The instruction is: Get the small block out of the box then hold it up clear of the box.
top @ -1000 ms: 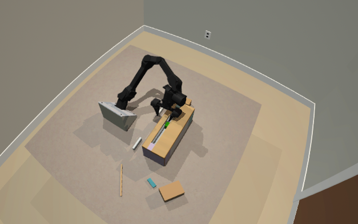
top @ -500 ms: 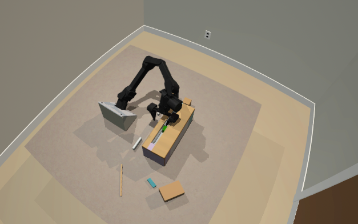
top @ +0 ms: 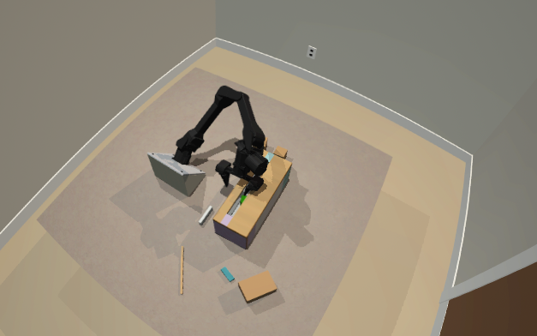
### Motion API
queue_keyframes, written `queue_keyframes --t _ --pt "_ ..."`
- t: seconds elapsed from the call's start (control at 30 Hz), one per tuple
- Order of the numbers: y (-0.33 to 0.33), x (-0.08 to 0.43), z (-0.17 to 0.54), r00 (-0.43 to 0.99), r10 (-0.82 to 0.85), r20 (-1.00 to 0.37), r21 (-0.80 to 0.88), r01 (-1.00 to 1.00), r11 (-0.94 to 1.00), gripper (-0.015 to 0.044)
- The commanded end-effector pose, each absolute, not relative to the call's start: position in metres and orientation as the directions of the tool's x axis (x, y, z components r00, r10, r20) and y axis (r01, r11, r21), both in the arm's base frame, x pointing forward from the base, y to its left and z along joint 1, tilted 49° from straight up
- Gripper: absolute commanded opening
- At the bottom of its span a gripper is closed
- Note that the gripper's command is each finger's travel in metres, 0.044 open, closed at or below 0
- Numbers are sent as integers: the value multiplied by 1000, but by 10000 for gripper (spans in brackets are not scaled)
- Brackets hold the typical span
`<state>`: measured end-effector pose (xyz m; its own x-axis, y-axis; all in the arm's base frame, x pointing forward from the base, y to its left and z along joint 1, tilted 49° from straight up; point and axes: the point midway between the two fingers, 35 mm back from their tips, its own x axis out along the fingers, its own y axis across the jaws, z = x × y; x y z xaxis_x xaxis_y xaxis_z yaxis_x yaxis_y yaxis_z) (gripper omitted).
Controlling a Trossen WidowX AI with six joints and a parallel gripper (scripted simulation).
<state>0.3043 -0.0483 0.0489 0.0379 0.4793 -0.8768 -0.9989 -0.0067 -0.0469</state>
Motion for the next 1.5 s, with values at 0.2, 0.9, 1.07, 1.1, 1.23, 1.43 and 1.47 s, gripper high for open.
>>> queue_keyframes --t 0.2,0.9,1.07,1.1,1.23,1.43,1.47 --pt "-41 300 55 32 478 -878 -44 -999 -13 400" --pt "-55 301 40 33 477 -878 -44 -999 -13 400" --pt "-58 301 36 33 477 -878 -44 -999 -13 400" --pt "-59 301 36 33 477 -878 -44 -999 -13 400" --pt "-61 301 33 33 477 -878 -44 -999 -13 400" --pt "-54 302 41 33 477 -878 -44 -999 -13 400" --pt "-54 302 41 33 477 -878 -44 -999 -13 400"
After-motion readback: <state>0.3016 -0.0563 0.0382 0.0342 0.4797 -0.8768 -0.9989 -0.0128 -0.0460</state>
